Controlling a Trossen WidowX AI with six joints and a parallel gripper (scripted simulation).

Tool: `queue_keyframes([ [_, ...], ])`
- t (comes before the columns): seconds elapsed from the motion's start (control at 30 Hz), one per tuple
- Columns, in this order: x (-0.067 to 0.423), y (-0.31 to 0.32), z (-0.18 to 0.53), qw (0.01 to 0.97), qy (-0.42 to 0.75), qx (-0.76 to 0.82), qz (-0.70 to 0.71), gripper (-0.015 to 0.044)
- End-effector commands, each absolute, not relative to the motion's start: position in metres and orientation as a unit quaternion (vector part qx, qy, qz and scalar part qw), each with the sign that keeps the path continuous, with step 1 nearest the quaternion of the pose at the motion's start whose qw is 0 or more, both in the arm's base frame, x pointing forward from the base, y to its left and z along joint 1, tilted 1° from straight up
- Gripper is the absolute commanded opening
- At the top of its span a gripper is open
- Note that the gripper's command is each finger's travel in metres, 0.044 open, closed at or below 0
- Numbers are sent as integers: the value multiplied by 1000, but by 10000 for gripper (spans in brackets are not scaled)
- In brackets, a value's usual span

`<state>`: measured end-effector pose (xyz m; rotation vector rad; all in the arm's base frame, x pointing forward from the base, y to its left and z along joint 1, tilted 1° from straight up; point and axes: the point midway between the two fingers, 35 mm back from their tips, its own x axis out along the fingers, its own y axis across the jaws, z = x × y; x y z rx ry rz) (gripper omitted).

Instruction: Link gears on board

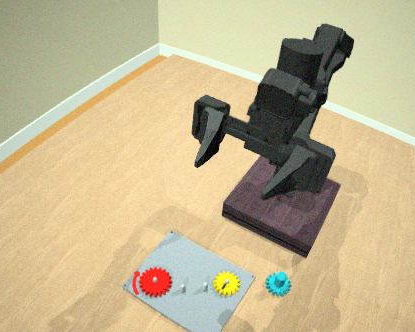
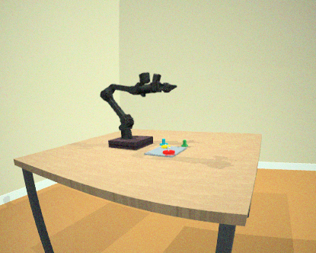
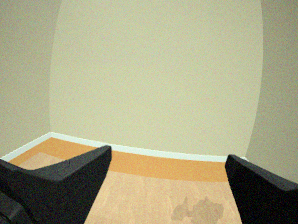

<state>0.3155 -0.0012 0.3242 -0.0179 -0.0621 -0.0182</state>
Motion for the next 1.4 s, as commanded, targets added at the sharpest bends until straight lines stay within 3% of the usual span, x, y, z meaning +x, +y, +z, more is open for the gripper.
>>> queue_keyframes([
  [0.0, 317, 0, 322, 1000, -25, -10, -8, 426],
  [0.33, 334, 57, 185, 947, 298, -77, 95, 440],
  [0.5, 306, 83, 119, 864, 463, -128, 152, 440],
  [0.7, 240, 98, 63, 698, 652, -201, 217, 440],
  [1.37, 229, 91, 44, 676, 670, -209, 222, 440],
])
